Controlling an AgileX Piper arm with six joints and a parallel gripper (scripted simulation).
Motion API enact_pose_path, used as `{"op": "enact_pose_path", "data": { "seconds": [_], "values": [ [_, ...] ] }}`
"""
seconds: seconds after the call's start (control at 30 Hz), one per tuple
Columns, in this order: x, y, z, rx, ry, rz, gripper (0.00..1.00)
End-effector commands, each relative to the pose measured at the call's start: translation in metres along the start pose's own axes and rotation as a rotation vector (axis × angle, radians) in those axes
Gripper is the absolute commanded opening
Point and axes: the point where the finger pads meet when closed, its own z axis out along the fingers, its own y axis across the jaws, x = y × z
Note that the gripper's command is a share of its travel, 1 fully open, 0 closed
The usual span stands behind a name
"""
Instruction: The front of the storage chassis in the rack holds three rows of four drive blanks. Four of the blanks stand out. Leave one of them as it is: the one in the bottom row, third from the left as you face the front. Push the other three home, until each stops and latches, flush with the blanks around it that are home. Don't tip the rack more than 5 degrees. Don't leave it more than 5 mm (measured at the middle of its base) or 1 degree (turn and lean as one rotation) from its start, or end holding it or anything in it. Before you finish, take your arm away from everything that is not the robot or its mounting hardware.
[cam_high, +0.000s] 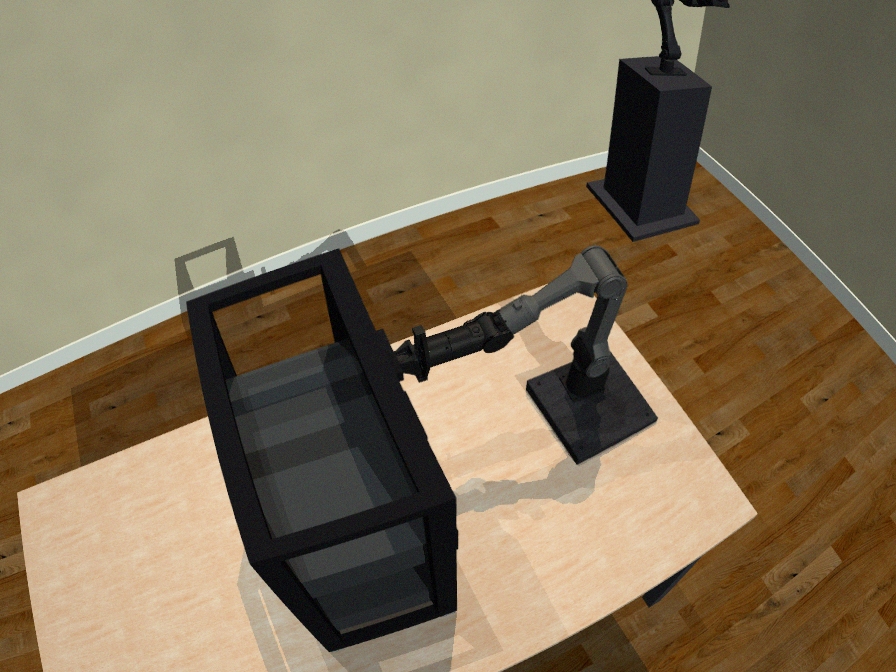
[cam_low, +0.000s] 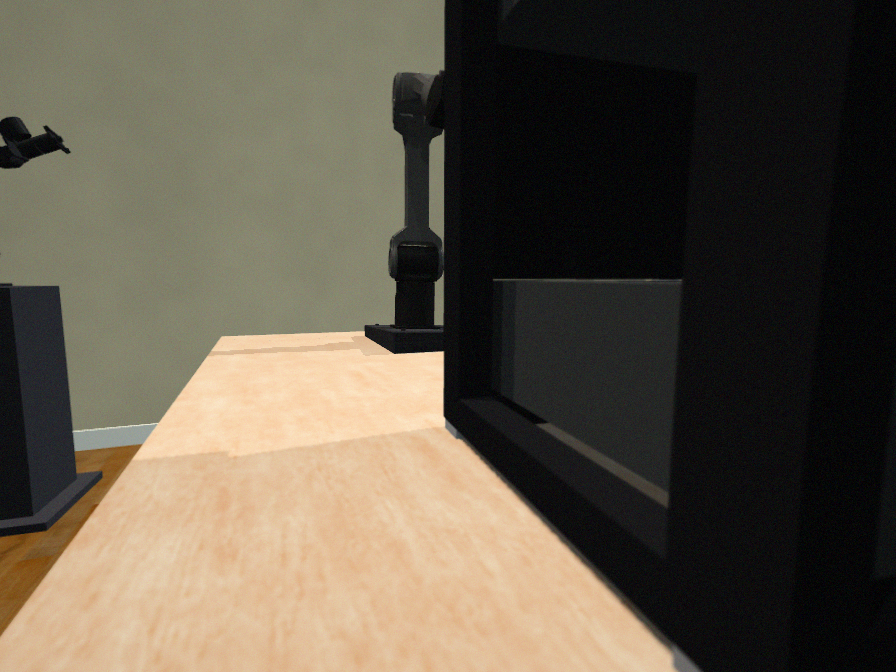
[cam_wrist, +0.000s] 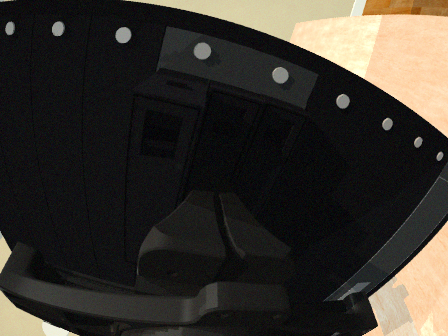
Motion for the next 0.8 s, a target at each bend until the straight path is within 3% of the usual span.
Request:
{"op": "enact_pose_path", "data": {
  "seconds": [0.0,0.77],
  "values": [
    [0.0001,-0.0046,0.0028,0.012,0.0,0.0,0.0],
    [0.0002,-0.0045,0.0081,0.012,0.0,0.0,0.0]
  ]
}}
